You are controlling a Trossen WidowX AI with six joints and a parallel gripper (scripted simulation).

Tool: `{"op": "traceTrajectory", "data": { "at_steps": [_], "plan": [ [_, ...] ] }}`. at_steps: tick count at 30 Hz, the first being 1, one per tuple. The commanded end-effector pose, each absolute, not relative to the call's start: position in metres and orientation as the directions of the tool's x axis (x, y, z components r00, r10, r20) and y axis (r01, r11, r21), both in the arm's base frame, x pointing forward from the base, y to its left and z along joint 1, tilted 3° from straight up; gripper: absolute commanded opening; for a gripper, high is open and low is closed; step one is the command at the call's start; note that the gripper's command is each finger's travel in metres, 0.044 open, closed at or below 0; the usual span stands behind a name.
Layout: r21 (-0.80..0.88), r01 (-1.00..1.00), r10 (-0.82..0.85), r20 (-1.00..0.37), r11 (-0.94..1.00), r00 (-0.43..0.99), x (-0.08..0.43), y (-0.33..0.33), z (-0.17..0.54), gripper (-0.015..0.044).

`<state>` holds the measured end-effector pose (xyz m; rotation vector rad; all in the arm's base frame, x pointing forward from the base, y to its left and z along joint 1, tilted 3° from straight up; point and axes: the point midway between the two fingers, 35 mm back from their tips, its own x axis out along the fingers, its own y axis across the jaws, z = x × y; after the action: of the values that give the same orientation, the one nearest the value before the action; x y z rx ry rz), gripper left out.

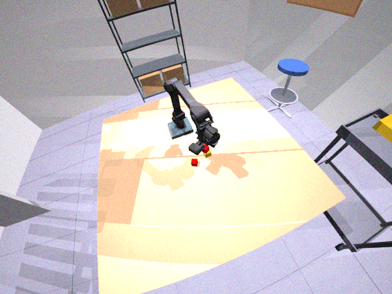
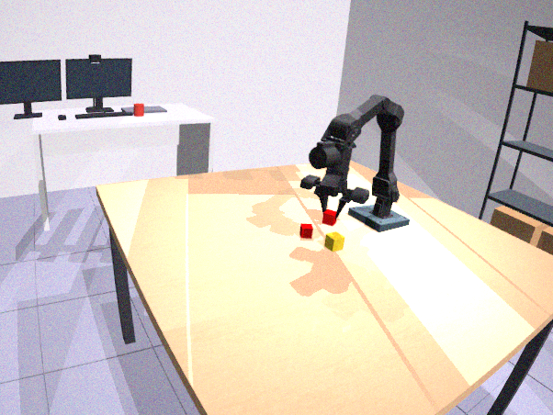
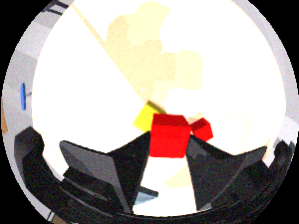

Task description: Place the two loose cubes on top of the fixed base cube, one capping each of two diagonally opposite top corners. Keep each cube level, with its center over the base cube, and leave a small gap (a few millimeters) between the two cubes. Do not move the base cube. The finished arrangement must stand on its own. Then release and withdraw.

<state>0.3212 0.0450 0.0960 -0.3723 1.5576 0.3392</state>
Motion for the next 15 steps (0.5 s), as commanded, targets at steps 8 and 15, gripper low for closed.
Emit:
{"op": "traceTrajectory", "data": {
  "at_steps": [8, 15],
  "plan": [
    [-0.001, -0.645, -0.019, -1.0, 0.764, -0.021, 0.317, 0.072, 0.088, 0.0105],
    [-0.001, -0.645, -0.019, -1.0, 0.764, -0.021, 0.317, 0.072, 0.088, 0.0105]
  ]
}}
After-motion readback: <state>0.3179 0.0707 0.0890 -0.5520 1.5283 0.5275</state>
